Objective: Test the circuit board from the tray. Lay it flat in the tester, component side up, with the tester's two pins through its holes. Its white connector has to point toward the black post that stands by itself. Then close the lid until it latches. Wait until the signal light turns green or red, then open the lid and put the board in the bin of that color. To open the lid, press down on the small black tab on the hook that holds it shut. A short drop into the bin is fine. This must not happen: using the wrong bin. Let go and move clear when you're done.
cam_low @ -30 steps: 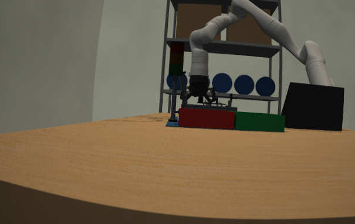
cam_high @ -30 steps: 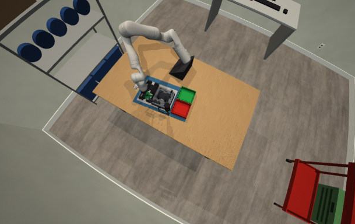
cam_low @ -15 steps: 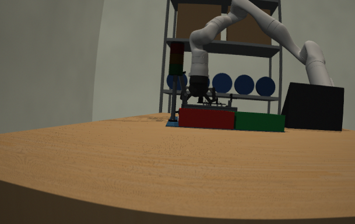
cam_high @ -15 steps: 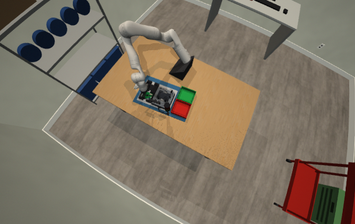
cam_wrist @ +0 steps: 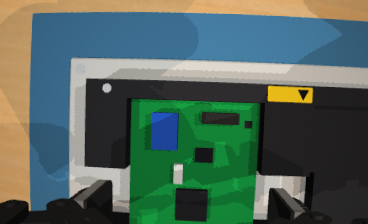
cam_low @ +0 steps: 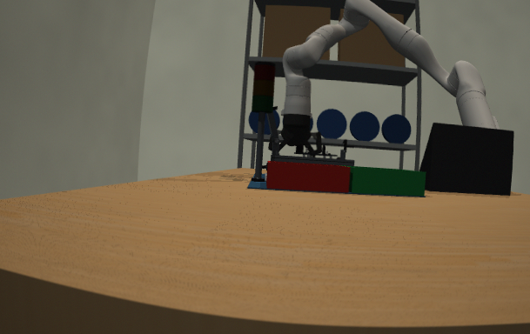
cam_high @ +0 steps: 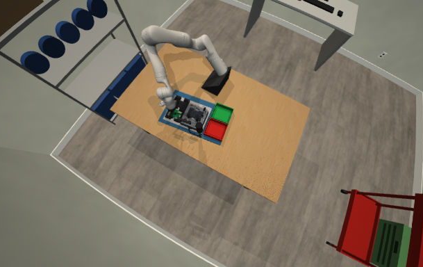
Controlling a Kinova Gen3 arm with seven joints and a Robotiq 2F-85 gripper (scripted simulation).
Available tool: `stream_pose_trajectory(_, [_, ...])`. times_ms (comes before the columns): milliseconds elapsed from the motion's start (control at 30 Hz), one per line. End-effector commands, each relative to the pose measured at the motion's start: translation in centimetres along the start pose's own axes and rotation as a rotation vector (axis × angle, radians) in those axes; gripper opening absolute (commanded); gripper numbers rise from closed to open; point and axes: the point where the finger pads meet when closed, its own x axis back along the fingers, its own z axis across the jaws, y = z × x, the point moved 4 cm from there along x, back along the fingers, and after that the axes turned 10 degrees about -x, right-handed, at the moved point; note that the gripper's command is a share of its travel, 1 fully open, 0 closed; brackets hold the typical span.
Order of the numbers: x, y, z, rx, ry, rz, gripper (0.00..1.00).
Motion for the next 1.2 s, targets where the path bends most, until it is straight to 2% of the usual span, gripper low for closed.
stream_pose_trajectory(0, [-0.29, 0.02, 0.03, 0.001, 0.001, 0.000, 1.00])
stream_pose_trajectory(367, [-0.96, 0.02, 0.03, 0.001, 0.001, 0.000, 1.00])
stream_pose_trajectory(1067, [-1.00, 0.02, 0.03, 0.001, 0.001, 0.000, 1.00])
stream_pose_trajectory(1100, [-1.00, 0.02, 0.03, 0.001, 0.001, 0.000, 0.93])
stream_pose_trajectory(1167, [-1.00, 0.02, 0.03, 0.001, 0.001, 0.000, 0.93])
